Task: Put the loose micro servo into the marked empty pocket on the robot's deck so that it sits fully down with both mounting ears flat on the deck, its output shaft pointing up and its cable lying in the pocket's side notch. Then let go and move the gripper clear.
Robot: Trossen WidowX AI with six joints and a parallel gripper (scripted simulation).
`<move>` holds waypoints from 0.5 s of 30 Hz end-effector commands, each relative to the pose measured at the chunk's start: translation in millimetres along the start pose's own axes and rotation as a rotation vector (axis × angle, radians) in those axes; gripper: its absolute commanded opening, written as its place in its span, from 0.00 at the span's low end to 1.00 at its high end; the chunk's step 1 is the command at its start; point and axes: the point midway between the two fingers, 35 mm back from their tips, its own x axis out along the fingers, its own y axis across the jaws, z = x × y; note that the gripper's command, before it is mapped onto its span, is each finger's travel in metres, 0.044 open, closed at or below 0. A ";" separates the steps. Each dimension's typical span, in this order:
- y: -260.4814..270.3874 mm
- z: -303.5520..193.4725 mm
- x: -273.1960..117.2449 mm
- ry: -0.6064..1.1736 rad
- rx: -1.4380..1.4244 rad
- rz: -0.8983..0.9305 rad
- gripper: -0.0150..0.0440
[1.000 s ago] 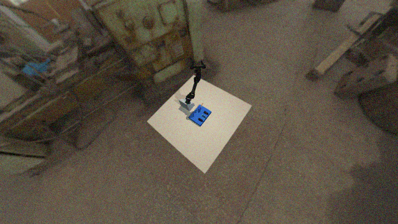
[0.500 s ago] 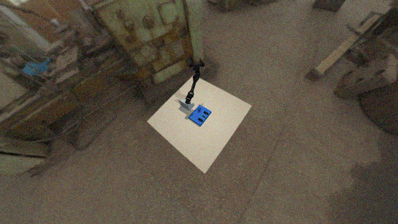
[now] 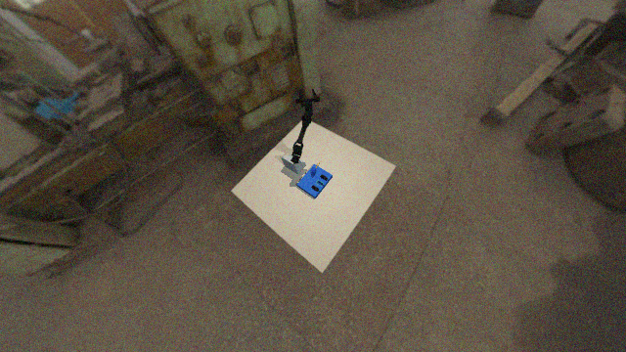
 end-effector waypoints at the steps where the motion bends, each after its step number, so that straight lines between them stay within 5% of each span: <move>1: 3.9 -12.7 1.2 0.036 -0.017 0.002 1.00; 15: 39.0 -117.7 3.8 0.336 -0.242 0.074 1.00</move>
